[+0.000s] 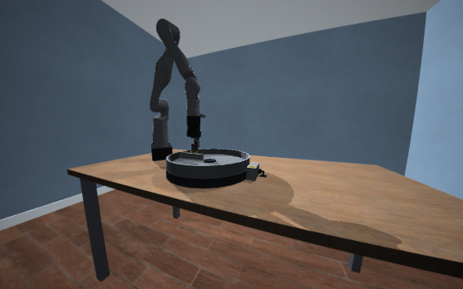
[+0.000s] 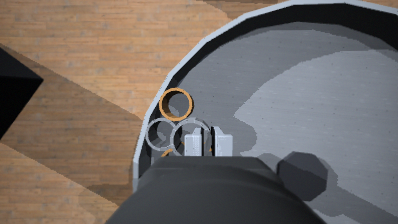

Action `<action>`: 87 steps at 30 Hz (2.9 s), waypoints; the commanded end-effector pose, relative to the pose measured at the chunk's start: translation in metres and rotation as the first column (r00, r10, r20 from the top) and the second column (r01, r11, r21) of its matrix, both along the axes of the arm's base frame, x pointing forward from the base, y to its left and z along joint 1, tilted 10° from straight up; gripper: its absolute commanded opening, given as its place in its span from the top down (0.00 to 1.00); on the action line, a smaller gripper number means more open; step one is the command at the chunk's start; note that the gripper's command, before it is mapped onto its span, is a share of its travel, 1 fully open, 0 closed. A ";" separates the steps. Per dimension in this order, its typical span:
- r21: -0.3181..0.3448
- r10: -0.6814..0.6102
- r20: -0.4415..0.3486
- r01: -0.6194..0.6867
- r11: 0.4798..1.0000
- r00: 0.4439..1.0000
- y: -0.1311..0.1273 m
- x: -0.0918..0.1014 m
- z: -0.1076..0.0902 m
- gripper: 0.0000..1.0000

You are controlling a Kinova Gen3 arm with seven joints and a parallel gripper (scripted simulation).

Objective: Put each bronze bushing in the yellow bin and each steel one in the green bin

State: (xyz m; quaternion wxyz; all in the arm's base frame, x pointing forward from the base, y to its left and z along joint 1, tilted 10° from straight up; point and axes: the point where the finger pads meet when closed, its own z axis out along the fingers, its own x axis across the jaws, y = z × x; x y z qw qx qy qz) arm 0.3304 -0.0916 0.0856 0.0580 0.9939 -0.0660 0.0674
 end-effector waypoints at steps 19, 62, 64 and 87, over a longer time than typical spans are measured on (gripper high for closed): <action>-0.001 -0.001 0.004 0.001 1.000 1.000 0.001 0.000 0.009 1.00; -0.001 -0.001 0.004 0.001 1.000 1.000 0.109 0.038 0.037 1.00; -0.001 -0.001 0.004 0.001 1.000 1.000 0.120 0.043 0.036 1.00; -0.001 -0.002 0.004 0.002 1.000 1.000 0.264 0.103 0.026 1.00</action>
